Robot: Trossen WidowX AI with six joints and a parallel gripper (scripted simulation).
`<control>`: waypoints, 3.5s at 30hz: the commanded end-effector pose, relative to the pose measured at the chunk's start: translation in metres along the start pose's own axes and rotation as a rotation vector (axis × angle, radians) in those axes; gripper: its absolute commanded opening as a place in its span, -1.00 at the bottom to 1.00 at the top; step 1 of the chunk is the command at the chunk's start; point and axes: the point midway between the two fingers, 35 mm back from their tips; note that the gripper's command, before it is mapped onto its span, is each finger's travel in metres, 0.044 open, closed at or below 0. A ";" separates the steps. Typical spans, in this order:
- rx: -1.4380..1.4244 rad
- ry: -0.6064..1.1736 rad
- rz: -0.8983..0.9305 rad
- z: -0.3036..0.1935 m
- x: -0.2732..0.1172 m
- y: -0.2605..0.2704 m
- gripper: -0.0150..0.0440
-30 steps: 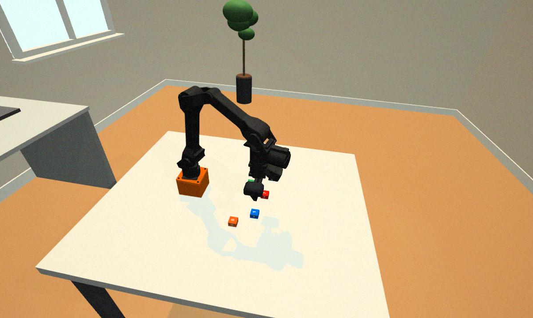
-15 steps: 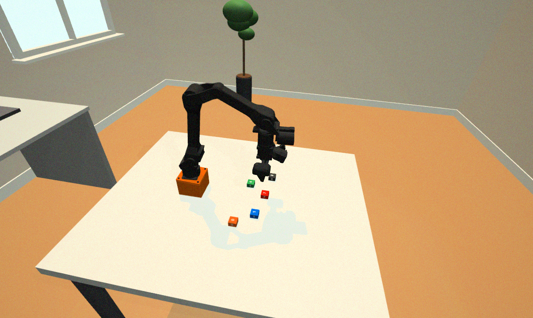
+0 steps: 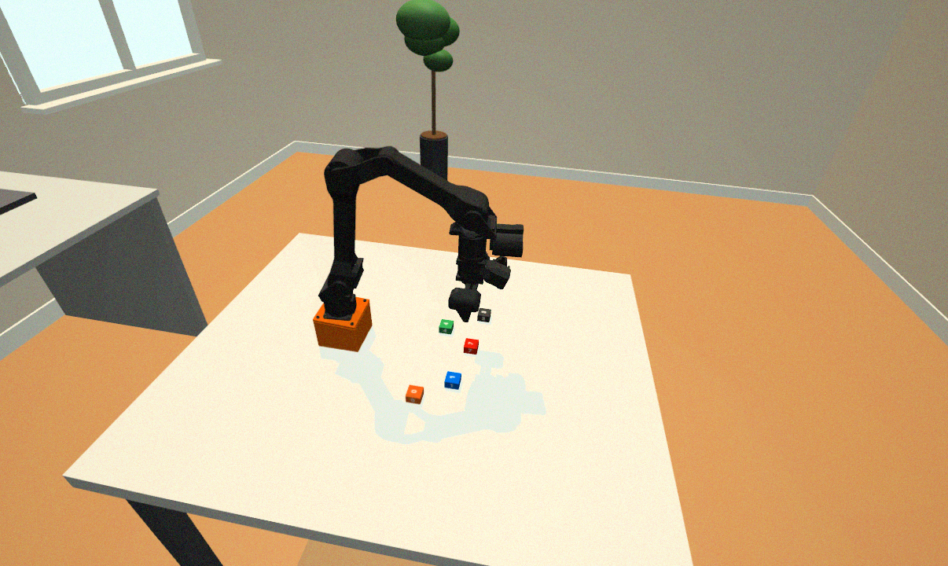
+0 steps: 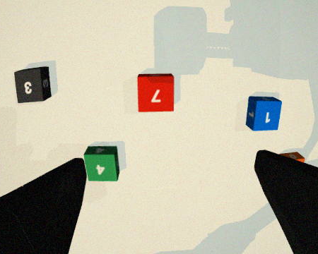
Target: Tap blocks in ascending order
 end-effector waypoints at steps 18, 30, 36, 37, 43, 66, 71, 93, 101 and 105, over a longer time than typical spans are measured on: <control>0.004 0.003 0.001 -0.048 0.001 0.075 0.86; 0.004 0.003 0.001 -0.048 0.001 0.075 0.86; -0.005 -0.007 0.001 -0.013 -0.003 0.091 0.86; -0.005 -0.007 0.002 -0.003 -0.004 0.096 0.86; 0.005 -0.004 0.005 0.037 -0.001 0.118 0.86; 0.005 -0.004 0.005 0.038 -0.001 0.117 0.86; 0.014 -0.008 -0.001 0.037 -0.001 0.068 0.86; 0.002 0.008 -0.023 -0.096 -0.002 -0.163 0.86; 0.002 0.008 -0.023 -0.095 0.066 -0.166 0.42; 0.002 0.008 -0.023 -0.097 0.079 -0.165 0.06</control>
Point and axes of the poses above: the point midway between the two fingers, 35 mm back from their tips, its own x axis out along the fingers, its own y axis across the jaws, z = x × y, and after that the axes turned 7 degrees about -x, right-handed
